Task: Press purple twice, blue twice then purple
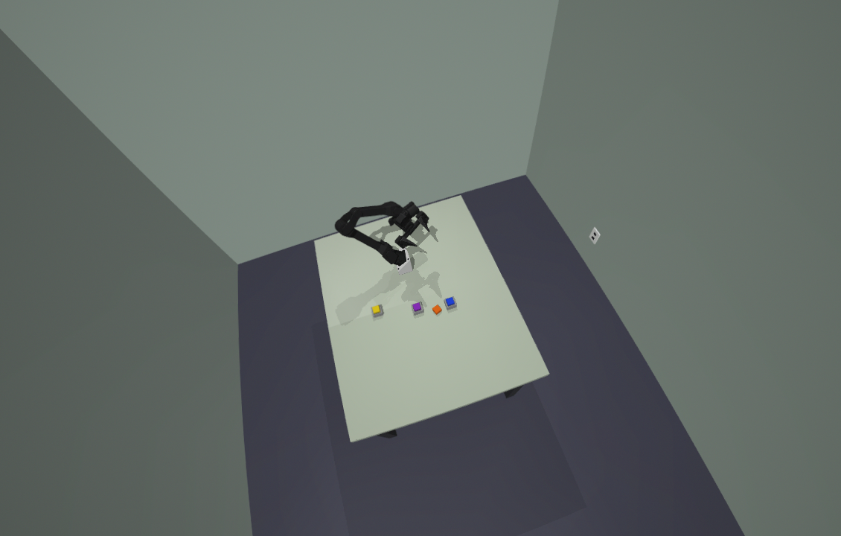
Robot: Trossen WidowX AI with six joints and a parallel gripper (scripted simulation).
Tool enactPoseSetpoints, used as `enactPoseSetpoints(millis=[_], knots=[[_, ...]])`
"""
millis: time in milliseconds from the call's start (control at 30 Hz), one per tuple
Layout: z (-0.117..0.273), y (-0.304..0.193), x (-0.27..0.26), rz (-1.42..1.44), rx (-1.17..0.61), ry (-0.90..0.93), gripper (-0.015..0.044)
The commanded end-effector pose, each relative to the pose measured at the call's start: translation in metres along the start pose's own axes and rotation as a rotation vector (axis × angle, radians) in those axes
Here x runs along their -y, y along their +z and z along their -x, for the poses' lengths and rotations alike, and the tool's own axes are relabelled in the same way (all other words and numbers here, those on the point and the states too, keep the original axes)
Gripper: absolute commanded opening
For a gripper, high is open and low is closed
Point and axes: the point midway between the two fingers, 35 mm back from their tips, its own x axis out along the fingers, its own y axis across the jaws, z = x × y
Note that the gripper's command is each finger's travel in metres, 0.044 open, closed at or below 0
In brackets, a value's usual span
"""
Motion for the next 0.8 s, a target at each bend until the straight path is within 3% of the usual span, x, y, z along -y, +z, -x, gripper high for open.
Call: enactPoseSetpoints(millis=[0,167,467,767], knots=[[-0.001,0.0,0.0,0.001,-0.004,-0.004,0.04],[-0.023,-0.005,0.013,0.043,-0.134,-0.146,0.04],[-0.082,-0.024,0.063,0.126,-0.585,-0.487,0.04],[-0.121,-0.046,0.127,0.156,-1.067,-0.658,0.04]])
